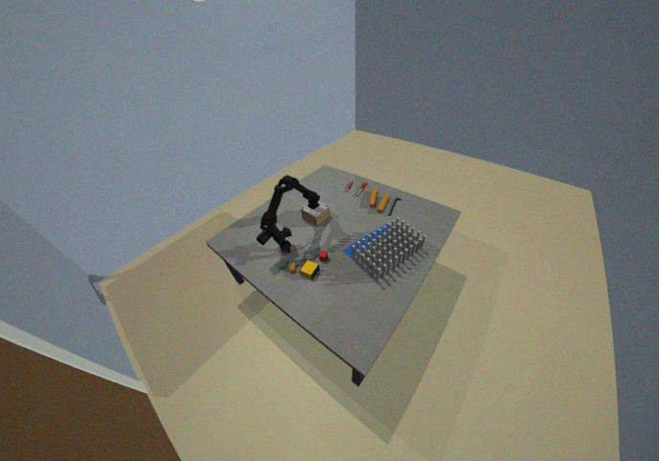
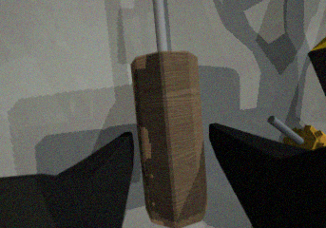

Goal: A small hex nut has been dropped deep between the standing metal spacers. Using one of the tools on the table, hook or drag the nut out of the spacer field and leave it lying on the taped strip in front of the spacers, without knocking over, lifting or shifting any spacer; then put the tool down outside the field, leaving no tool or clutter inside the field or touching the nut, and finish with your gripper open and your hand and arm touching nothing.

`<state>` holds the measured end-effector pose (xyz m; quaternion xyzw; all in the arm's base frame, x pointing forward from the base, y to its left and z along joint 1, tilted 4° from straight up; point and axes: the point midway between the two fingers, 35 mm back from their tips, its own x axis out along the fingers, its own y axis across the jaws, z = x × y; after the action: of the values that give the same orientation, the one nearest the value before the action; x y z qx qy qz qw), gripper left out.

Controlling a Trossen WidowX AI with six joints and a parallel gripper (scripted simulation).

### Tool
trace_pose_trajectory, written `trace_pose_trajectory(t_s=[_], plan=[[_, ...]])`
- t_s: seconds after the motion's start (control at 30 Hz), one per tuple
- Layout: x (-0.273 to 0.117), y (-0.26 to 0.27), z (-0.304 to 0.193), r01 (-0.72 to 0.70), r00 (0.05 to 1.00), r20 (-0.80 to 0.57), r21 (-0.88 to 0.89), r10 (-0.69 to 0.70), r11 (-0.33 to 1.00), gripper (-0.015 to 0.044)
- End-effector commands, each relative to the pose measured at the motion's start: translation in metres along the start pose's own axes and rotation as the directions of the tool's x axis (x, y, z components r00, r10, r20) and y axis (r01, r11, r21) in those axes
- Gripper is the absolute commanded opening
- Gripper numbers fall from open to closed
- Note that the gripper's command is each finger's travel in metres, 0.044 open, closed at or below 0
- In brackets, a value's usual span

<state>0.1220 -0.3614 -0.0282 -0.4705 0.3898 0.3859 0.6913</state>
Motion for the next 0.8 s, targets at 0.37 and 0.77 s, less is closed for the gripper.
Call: trace_pose_trajectory(t_s=[0.37,0.77], plan=[[-0.005,-0.004,0.000,0.018,0.999,-0.027,-0.006,-0.018,1.000,0.0049],[-0.062,-0.024,0.007,0.017,0.999,-0.027,-0.007,-0.018,1.000,0.0000]])
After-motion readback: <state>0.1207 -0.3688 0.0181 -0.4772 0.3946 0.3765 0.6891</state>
